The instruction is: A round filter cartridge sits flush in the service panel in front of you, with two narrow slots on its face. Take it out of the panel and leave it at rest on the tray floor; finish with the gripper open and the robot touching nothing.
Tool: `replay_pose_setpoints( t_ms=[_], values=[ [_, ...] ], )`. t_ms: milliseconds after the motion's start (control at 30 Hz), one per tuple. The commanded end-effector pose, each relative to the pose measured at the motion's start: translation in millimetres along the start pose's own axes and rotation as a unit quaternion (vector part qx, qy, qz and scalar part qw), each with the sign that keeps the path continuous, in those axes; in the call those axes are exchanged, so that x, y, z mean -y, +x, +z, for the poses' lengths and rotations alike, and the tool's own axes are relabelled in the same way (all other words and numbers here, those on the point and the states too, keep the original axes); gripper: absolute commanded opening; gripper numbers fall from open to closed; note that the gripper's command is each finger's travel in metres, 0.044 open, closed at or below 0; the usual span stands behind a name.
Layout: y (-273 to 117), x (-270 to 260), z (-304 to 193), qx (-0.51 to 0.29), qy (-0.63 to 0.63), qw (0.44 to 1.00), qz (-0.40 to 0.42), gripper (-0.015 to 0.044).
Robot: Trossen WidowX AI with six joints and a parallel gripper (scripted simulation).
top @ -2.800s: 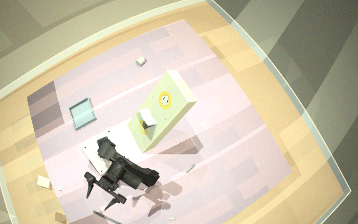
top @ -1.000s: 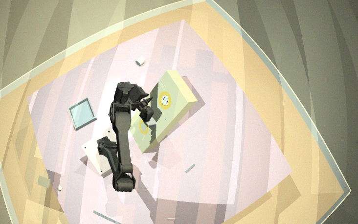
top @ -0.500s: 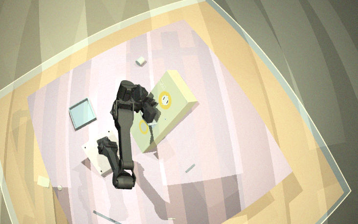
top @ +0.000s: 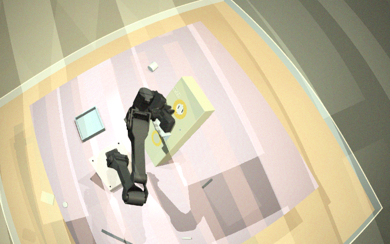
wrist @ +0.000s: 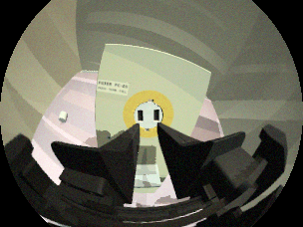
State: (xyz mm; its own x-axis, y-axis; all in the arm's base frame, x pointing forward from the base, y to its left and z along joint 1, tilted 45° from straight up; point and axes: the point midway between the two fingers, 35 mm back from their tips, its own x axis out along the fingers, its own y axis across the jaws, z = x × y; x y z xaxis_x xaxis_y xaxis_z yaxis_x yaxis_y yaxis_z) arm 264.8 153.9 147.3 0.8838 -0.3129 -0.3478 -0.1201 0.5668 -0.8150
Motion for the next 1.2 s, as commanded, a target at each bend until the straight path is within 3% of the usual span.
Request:
replay_pose_setpoints(
  t_ms=[0,567,1167],
  values=[
    [8,-2,-3,-0.003,-0.005,1.0,0.001,0.0095],
    [34,3,-3,0.002,-0.006,1.0,-0.004,0.0095],
    [35,1,-5,0.003,-0.006,1.0,-0.004,0.0095]
  ],
)
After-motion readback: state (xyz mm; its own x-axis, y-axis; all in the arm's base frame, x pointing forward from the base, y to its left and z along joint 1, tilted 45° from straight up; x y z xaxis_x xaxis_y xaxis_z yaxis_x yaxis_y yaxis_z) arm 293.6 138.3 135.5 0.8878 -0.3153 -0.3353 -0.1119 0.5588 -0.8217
